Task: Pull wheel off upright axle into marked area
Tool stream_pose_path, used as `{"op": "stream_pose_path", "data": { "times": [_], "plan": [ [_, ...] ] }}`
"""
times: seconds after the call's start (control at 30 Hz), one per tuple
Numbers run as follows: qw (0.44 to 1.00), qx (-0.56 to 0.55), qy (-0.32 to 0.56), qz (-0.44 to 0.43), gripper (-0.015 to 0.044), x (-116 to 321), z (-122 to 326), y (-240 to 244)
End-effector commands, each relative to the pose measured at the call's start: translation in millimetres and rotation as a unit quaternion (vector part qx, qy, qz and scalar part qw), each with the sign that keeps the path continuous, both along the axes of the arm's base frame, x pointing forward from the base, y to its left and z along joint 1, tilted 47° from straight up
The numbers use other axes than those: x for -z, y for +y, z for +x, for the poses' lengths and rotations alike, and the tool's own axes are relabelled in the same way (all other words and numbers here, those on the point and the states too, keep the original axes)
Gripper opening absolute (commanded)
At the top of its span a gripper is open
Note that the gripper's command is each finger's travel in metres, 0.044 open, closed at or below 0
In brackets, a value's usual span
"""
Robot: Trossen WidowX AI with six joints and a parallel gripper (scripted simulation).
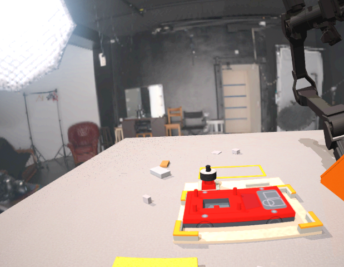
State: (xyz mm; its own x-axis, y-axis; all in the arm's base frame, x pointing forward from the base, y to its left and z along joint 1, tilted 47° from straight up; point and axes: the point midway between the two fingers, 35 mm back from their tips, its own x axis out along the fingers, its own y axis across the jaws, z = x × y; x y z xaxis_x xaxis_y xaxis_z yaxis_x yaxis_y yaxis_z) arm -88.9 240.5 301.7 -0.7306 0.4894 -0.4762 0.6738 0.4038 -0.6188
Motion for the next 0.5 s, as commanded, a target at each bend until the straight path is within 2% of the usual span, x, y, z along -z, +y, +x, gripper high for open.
{"op": "stream_pose_path", "data": {
  "times": [0.0,0.1,0.23,0.33,0.47],
  "plan": [
    [1.0,0.007,0.001,-0.007,0.0374,0.9,1.5,1.4],
    [0.988,0.109,0.022,-0.107,0.03,14.4,24.5,18.8],
    [0.919,0.29,0.065,-0.258,0.03,38.8,68.7,41.1],
    [0.831,0.423,0.104,-0.347,0.03,58.3,105.9,51.4],
    [0.673,0.58,0.163,-0.429,0.03,86.5,159.9,55.6]
  ]
}}
